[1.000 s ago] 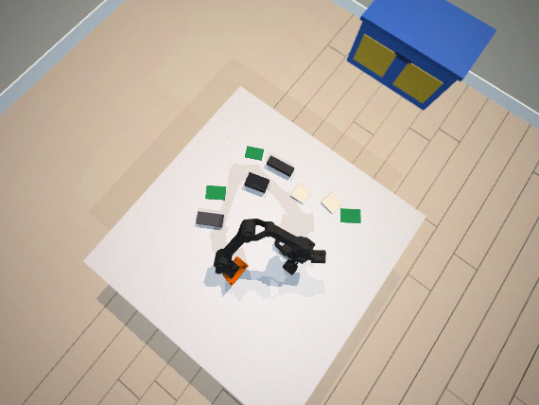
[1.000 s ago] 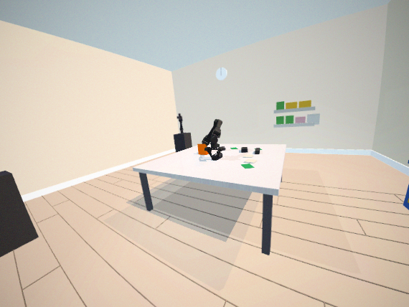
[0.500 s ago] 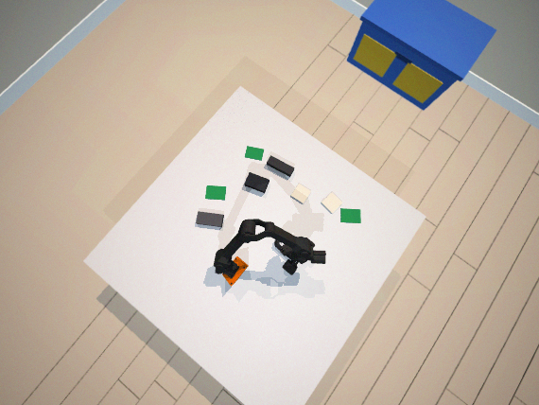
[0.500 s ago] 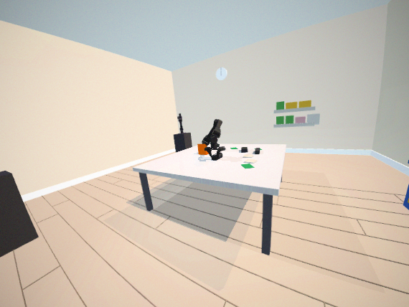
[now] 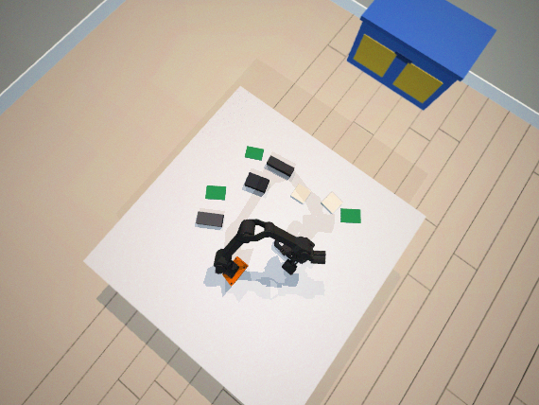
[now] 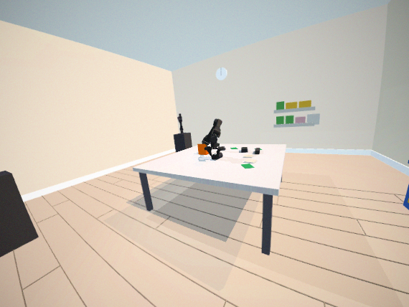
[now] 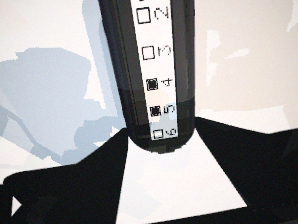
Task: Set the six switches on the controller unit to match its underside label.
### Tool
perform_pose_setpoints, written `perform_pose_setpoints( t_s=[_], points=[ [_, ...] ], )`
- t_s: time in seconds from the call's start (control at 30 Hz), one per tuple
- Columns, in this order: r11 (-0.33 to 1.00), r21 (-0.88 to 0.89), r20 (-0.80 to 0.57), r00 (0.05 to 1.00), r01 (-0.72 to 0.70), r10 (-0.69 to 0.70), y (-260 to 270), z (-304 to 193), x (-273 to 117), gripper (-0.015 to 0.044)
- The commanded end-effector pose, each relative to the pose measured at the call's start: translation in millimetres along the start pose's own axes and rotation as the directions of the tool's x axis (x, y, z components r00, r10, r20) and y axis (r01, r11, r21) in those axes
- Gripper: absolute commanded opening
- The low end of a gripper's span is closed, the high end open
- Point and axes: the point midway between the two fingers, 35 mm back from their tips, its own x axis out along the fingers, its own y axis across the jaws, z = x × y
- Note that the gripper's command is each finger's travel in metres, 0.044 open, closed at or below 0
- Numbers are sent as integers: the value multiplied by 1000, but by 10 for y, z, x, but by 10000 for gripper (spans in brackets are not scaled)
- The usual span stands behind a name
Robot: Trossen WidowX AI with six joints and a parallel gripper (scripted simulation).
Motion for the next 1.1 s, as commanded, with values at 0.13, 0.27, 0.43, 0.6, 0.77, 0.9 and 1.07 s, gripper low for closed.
perform_pose_setpoints(
  t_s=[0.13, 0.27, 0.43, 0.6, 0.77, 0.9, 1.07],
  points=[
    [1000, -9, -6, 1000, 2, -2, -15, 26, -92, 335],
    [1000, -8, -6, 1000, 2, -2, -15, 37, -123, 335],
    [1000, -8, -6, 1000, 2, -2, -14, 52, -160, 335],
    [1000, -8, -6, 1000, 2, -2, -14, 69, -197, 335],
    [1000, -8, -6, 1000, 2, -2, -14, 86, -234, 335],
    [1000, -8, -6, 1000, 2, -2, -13, 101, -262, 335],
    [1000, -8, -6, 1000, 2, -2, -13, 121, -298, 335]
  ],
)
